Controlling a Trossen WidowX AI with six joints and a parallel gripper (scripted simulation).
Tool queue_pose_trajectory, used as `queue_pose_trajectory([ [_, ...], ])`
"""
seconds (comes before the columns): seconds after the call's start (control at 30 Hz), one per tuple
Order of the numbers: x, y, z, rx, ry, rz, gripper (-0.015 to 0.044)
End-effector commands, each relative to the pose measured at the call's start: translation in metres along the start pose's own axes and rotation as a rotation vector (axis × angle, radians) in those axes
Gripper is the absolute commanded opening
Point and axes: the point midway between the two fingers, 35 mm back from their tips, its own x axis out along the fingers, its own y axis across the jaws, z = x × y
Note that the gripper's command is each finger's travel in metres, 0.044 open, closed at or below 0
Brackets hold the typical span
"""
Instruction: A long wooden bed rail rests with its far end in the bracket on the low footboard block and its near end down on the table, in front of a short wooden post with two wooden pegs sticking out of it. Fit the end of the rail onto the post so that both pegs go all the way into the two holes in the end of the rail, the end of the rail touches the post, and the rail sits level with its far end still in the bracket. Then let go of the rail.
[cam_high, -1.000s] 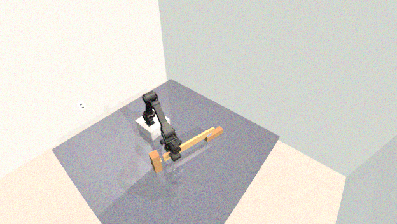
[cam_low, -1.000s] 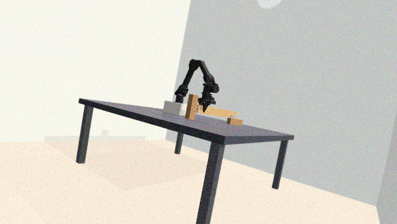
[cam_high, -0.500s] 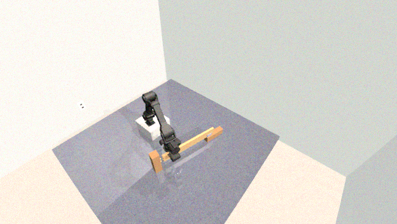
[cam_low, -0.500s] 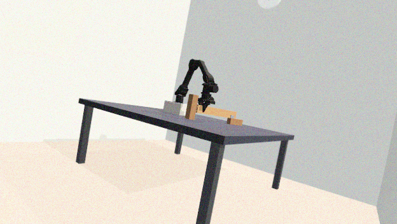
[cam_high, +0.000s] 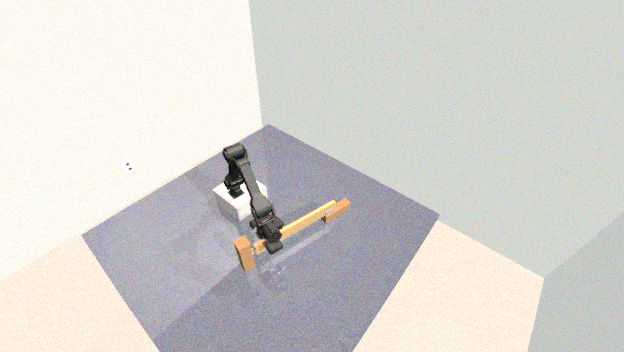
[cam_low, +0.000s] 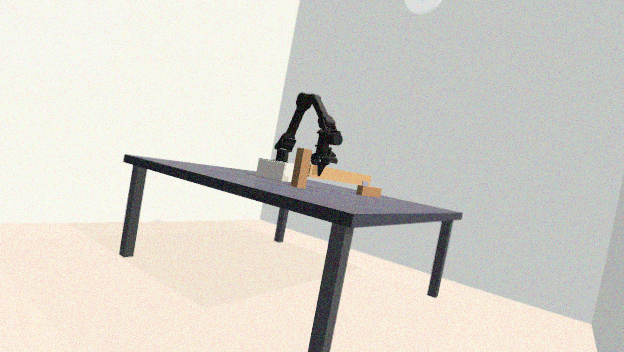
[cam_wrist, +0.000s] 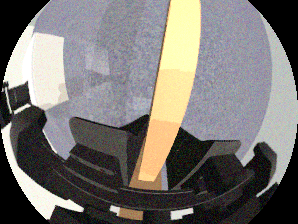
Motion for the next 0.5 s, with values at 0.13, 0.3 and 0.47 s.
queue_pose_trajectory([
  [0.13, -0.0012, -0.0003, -0.0039, -0.001, 0.001, -0.003, 0.0000],
  [0.3, -0.0006, -0.0005, -0.0055, -0.001, 0.001, -0.003, 0.0000],
  [0.47, 0.0000, -0.0006, -0.0070, -0.001, 0.002, -0.003, 0.0000],
])
